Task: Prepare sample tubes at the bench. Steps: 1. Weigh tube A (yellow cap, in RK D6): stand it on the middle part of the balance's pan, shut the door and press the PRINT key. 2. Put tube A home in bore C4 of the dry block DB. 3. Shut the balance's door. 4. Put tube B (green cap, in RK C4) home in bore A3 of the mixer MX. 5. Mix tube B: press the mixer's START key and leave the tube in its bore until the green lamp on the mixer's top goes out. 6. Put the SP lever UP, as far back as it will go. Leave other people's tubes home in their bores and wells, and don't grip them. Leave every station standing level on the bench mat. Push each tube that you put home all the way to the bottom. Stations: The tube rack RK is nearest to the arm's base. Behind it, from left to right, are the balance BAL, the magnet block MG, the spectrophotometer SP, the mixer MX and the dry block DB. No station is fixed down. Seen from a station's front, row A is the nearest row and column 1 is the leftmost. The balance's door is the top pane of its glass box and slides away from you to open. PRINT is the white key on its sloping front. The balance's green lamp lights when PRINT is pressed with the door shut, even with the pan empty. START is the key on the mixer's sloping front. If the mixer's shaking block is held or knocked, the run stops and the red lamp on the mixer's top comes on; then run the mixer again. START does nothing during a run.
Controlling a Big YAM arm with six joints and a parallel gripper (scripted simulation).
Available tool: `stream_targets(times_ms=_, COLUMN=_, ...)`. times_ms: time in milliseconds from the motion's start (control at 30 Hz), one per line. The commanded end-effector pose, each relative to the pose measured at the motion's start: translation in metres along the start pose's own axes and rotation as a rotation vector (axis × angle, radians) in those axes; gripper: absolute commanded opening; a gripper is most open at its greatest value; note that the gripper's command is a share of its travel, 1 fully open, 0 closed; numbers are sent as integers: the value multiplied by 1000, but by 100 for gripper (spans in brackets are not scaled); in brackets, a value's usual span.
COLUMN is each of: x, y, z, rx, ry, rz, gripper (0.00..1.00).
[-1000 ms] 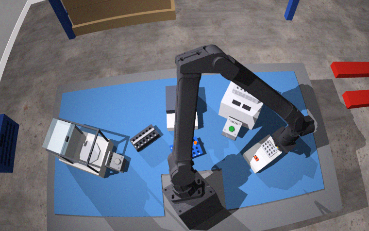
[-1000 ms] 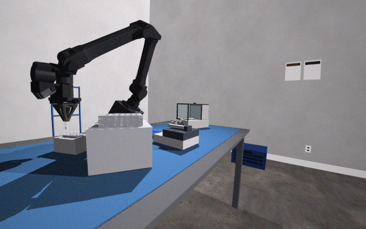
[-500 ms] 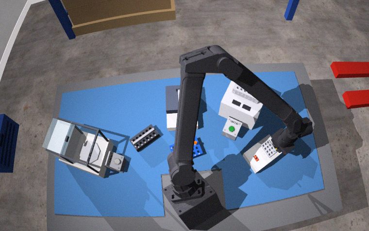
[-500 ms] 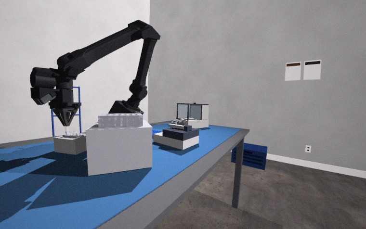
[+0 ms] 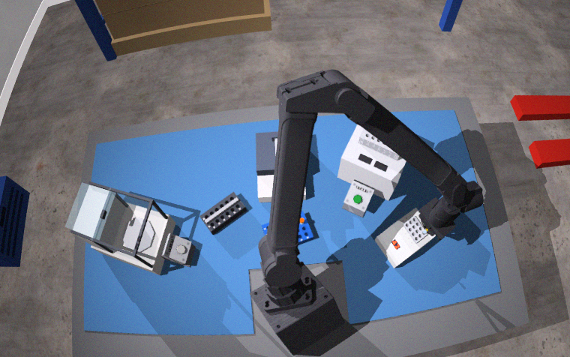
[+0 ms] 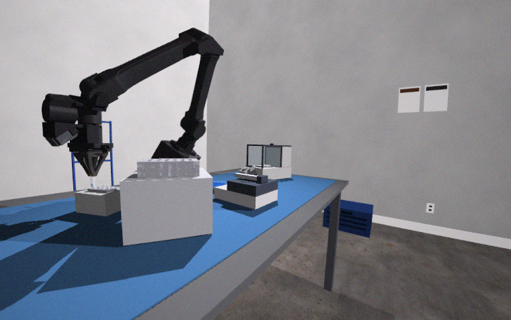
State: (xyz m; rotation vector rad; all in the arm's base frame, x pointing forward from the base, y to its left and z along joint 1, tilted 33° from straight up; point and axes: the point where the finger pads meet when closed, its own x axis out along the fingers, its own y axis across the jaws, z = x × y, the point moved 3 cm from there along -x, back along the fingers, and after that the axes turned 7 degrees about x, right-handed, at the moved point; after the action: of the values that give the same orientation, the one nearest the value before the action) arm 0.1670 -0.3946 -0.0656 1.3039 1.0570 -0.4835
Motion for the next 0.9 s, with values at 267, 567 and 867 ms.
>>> stream_targets(times_ms=267, x=-8, y=5, z=22, rx=-17, ry=-45, rz=-7, gripper=9)
stream_targets(times_ms=567, x=-7, y=1, z=12, rx=-7, ry=-28, rz=-4, gripper=9)
stream_targets(times_ms=867, x=-7, y=1, z=12, rx=-7, ry=-28, rz=-4, gripper=9)
